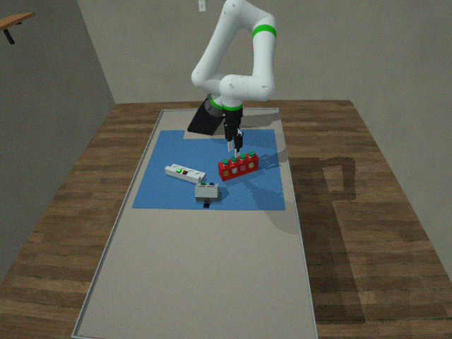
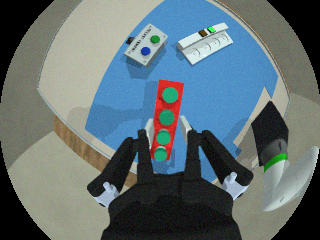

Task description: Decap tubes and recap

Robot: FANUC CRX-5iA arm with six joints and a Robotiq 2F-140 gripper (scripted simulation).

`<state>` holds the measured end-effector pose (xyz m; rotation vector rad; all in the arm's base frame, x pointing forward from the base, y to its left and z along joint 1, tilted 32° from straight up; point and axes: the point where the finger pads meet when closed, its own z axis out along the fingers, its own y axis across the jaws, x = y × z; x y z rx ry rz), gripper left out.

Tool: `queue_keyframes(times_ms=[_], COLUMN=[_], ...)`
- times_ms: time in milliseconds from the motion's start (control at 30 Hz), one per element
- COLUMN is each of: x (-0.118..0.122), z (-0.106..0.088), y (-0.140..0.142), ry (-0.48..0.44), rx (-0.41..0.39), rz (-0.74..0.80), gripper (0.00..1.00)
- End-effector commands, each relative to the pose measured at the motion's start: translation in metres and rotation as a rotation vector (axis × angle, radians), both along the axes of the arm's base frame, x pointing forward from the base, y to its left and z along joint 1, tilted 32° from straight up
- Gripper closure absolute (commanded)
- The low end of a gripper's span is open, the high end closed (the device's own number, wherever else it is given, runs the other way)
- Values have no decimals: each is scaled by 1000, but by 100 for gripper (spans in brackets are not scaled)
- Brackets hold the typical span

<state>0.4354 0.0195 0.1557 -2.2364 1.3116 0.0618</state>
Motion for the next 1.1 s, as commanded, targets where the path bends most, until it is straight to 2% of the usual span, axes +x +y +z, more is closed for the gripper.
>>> queue_keyframes(times_ms=[0, 467, 1067], x=[0, 8, 10], z=[0, -31, -35], y=[-1, 16, 18], ry=[2, 2, 2], rx=[3, 3, 3], rz=[2, 2, 2], gripper=[65, 65, 65])
